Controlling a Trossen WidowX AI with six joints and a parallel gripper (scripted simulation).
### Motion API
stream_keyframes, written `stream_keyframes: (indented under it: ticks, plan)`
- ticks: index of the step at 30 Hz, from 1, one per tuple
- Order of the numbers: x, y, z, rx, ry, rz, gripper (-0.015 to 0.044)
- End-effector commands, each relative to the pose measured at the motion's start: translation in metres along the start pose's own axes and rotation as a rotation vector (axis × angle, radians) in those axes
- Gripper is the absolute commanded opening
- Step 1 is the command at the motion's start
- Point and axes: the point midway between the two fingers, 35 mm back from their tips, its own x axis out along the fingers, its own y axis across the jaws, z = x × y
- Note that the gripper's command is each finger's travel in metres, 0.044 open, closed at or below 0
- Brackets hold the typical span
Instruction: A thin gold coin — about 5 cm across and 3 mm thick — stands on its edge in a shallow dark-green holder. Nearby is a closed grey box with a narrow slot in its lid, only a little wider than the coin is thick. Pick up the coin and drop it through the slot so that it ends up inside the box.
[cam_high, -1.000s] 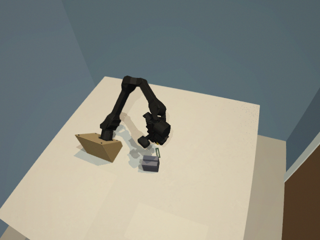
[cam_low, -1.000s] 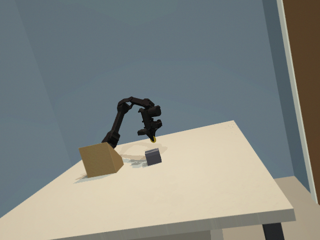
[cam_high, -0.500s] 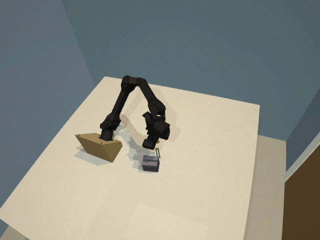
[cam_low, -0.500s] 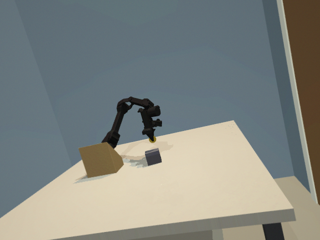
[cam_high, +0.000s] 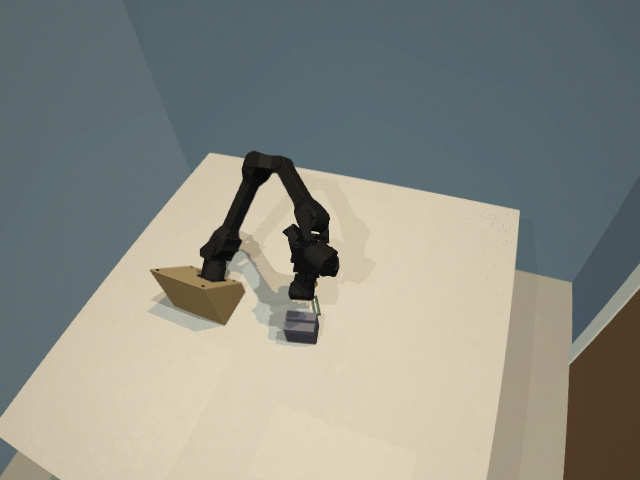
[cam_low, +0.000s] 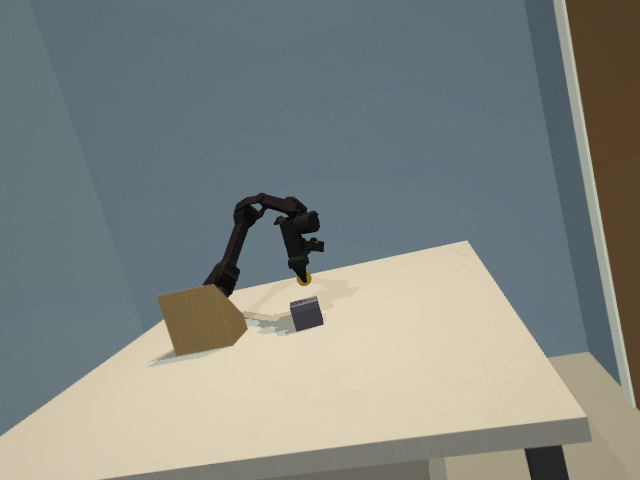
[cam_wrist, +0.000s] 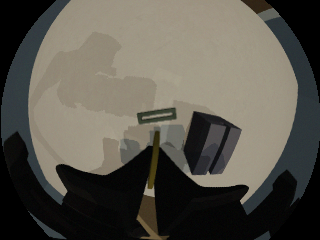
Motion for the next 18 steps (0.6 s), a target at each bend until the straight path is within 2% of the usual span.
stream_keyframes:
  ticks: [1,18]
  plan:
    - [0.001,-0.010,-0.001,-0.001,0.006,-0.004,0.0000]
    - [0.000,-0.054,-0.005,0.001,0.008,-0.008,0.0000]
